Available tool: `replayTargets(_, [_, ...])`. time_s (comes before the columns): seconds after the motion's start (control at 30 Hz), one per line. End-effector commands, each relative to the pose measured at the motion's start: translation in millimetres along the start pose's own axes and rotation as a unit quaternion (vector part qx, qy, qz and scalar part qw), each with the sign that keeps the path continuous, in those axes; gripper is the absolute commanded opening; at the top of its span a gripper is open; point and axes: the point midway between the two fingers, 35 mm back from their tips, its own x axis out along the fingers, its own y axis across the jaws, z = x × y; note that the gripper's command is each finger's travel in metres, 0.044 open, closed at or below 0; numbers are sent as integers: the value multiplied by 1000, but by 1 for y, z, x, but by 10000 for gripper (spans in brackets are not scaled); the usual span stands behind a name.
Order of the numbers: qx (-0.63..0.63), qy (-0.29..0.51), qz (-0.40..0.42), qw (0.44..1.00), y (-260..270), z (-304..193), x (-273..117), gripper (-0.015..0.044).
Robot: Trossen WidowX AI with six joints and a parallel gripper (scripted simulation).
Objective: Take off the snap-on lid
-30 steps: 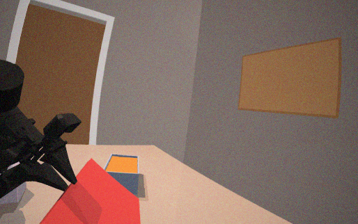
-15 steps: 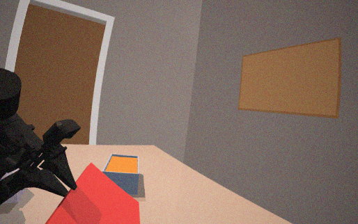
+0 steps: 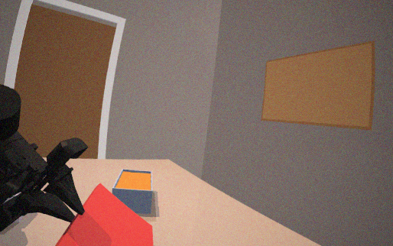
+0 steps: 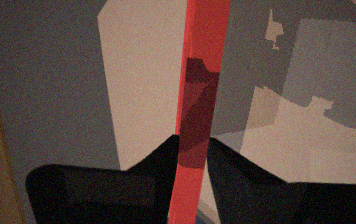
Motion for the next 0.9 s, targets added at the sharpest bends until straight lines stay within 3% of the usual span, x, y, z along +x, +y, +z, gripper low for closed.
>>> replayTargets(0.0, [-2, 5, 2, 1000, -2, -2, 3, 0])
replayTargets(0.87, [-3, 4, 2, 1000, -18, -2, 16, 0])
